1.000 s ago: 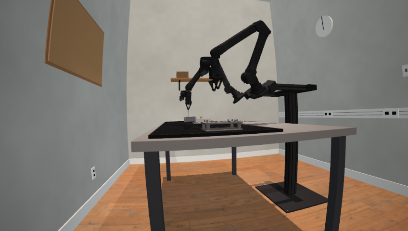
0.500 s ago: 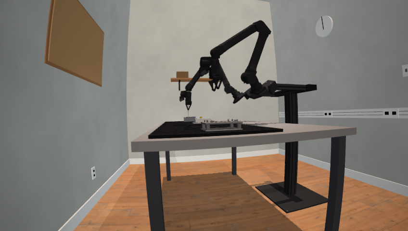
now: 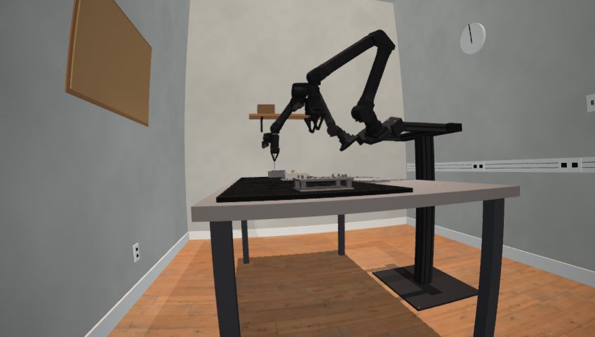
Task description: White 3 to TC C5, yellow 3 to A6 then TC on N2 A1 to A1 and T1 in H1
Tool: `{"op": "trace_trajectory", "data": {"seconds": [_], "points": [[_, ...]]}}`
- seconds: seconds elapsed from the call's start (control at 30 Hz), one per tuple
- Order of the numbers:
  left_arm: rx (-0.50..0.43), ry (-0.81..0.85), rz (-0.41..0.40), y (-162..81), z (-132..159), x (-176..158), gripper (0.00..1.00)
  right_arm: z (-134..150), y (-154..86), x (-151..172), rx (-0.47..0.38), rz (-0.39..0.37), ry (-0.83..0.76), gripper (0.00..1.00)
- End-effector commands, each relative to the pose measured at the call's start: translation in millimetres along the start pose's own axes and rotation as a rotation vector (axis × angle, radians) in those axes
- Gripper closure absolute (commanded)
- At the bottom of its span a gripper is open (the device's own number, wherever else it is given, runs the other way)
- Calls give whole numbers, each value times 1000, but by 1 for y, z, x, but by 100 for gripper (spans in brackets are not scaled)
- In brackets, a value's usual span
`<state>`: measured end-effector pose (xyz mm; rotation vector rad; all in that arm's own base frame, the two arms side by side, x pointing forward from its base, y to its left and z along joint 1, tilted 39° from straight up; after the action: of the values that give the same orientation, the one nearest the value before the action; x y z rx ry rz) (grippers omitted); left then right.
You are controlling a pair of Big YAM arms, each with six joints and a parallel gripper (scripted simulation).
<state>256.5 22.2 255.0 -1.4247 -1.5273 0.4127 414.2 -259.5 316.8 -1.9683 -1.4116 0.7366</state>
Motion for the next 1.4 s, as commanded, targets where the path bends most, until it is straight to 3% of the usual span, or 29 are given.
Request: {"op": "trace_trajectory", "data": {"seconds": [0.0,1.37], "points": [[-27,7,-5,-8,-9,5,0,-1,12,2,3,-3,4,93],[-27,7,-5,-8,-9,5,0,0,21,2,3,-3,4,93]]}}
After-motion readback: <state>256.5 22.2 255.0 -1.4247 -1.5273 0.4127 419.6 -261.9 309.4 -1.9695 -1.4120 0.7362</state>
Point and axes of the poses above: on each arm, the point where the finger pads meet when closed, its own y axis out along the fingers, its own x axis across the jaws, z = x × y, the point moved 5 cm from there along -y, back along the fingers, and after that the axes turned 15 degrees about y, right-handed, at the moved point
